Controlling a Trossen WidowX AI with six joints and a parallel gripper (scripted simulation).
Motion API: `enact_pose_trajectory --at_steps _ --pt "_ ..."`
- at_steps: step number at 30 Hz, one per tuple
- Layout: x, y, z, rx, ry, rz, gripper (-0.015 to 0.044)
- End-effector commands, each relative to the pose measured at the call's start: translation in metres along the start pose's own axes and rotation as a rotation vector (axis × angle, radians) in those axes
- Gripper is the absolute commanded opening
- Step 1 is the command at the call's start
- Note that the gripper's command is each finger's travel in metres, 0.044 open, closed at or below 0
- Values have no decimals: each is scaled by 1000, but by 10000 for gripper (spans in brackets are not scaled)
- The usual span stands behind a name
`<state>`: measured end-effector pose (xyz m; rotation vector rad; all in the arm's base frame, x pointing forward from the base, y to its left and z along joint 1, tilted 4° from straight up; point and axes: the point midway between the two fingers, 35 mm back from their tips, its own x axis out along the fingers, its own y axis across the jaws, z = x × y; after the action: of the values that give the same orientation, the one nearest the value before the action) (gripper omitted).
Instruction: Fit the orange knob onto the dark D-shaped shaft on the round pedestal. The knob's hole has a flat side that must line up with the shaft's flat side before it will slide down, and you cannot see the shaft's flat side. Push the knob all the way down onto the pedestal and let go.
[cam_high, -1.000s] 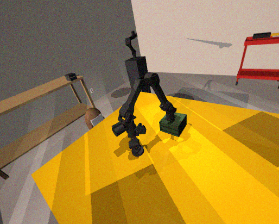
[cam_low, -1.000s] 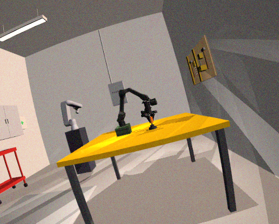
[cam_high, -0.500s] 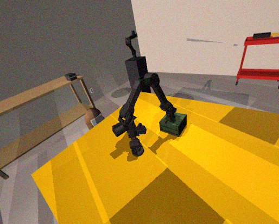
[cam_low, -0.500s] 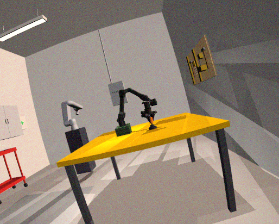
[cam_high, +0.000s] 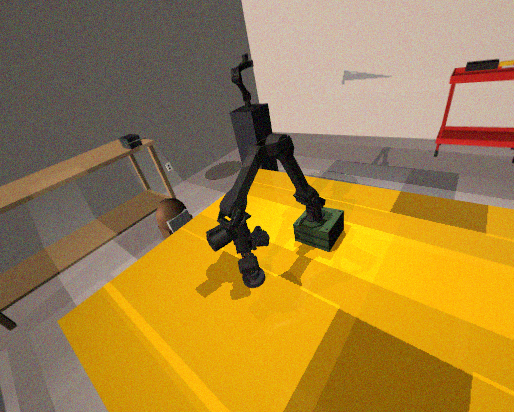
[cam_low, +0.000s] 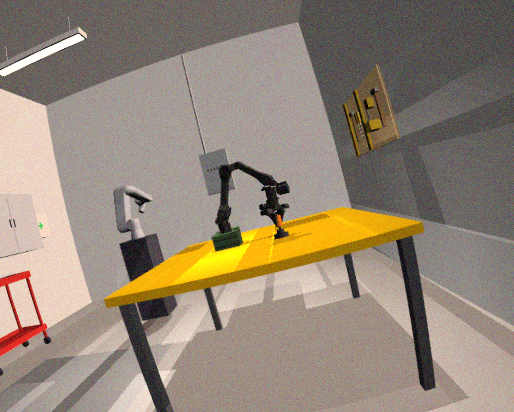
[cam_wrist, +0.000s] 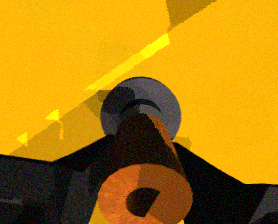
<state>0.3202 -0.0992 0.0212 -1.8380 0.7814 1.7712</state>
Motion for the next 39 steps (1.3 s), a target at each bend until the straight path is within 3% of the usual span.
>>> enact_pose_trajectory --at_steps 1,7,39 --pt "-3 0 -1 -30 5 1 0" --pt "0 0 0 -214 4 1 0" --pt "3 0 -1 -214 4 2 0"
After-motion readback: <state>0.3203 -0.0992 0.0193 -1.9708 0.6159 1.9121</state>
